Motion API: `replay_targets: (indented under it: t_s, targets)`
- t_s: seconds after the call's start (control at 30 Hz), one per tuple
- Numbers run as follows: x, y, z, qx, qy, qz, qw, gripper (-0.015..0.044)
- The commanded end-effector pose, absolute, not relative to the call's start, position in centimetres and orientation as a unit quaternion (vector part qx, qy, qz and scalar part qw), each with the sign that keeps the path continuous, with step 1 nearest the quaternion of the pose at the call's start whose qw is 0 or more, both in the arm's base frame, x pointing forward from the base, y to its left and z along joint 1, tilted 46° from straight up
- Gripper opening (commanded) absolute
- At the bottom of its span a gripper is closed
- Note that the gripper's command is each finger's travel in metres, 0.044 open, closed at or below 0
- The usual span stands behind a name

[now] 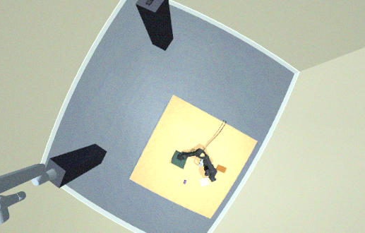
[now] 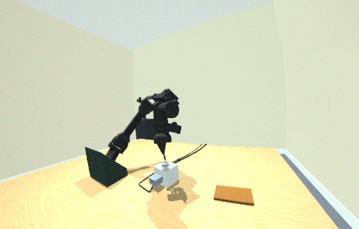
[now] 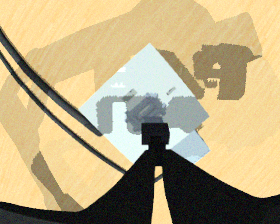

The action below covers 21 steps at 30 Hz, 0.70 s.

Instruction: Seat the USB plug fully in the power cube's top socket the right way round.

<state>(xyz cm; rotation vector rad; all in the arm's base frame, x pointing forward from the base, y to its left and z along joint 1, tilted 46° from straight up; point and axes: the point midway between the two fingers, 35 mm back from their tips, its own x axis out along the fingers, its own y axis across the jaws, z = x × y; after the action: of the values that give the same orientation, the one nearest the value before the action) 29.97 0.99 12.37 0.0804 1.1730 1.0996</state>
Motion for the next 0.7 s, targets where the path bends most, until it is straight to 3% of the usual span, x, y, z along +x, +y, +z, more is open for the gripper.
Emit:
replay_targets:
  t_s: [0.0,0.67]
  targets:
    - [29.98,0.98,12.36,0.073,0.551,0.463,0.691,0.0]
    - [29.98,0.98,12.36,0.249,0.652,0.304,0.648,0.0]
